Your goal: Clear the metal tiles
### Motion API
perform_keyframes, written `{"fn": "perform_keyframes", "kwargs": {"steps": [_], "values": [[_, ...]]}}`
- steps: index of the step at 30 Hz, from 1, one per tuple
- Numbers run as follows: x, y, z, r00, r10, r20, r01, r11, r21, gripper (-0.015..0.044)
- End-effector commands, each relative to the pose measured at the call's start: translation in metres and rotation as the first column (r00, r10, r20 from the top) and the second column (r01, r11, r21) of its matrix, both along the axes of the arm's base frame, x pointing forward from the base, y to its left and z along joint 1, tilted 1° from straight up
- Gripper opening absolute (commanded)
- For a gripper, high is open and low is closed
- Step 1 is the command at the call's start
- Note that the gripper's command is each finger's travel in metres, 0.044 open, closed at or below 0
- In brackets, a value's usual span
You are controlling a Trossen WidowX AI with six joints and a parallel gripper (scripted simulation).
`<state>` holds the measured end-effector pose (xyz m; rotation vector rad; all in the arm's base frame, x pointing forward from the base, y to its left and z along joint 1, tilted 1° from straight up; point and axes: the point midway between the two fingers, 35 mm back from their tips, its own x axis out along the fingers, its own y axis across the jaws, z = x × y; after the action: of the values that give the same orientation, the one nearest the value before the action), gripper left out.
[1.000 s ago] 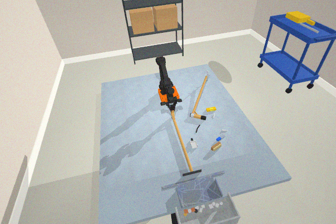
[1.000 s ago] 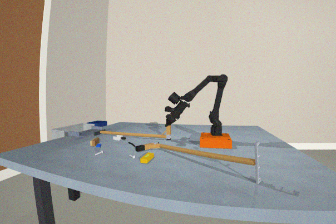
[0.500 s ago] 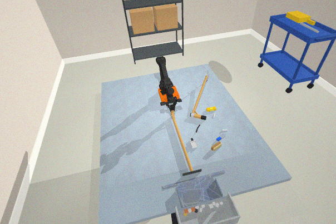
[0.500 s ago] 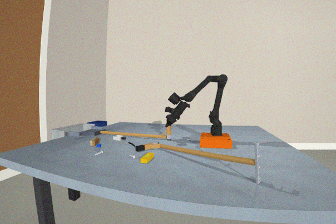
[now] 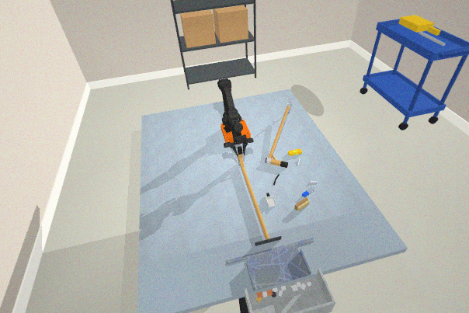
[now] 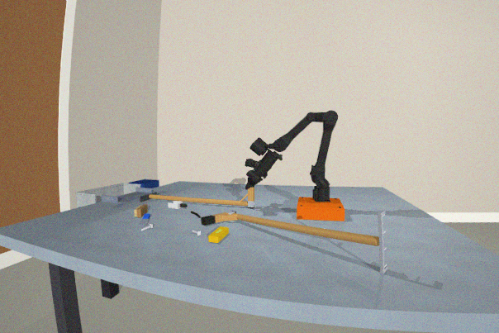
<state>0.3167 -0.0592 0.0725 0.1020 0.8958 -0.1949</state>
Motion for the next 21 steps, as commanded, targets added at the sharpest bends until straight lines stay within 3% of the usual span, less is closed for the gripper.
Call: {"fn": "perform_keyframes", "kwargs": {"steps": [1,6,21], "values": [[0.000,0.000,0.000,1.000,0.000,0.000,0.000,1.000,-0.001,0.0315],[0.000,0.000,0.002,1.000,0.000,0.000,0.000,1.000,-0.001,0.0440],[-0.003,0.001,0.044,1.000,0.000,0.000,0.000,1.000,-0.001,0.0440]]}}
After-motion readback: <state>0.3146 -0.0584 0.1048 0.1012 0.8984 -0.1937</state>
